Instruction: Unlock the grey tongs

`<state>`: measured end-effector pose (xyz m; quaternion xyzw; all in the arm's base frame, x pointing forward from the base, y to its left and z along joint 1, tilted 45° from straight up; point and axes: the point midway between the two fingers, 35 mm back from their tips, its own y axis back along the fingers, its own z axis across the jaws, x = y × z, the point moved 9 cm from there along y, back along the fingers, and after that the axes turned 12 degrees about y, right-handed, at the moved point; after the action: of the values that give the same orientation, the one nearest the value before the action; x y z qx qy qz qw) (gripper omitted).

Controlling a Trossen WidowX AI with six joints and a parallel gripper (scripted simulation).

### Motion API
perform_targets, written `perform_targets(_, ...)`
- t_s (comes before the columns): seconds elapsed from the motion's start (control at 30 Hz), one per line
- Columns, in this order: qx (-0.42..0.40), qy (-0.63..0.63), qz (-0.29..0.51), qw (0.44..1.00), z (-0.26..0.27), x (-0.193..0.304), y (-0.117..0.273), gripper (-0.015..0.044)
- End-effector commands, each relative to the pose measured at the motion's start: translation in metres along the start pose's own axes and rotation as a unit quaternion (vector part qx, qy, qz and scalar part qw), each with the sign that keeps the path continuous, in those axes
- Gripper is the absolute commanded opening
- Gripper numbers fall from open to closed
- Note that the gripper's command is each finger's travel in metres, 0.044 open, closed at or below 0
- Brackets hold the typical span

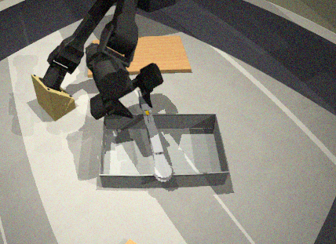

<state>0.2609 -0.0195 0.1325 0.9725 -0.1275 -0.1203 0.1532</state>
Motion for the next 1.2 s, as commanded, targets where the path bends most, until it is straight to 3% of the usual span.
perform_targets(0.0, 0.002, -0.002, -0.001, 1.0, 0.001, -0.001, -0.003, 0.026)
perform_targets(1.17, -0.007, -0.001, 0.001, 1.0, 0.004, 0.003, -0.058, 0.026)
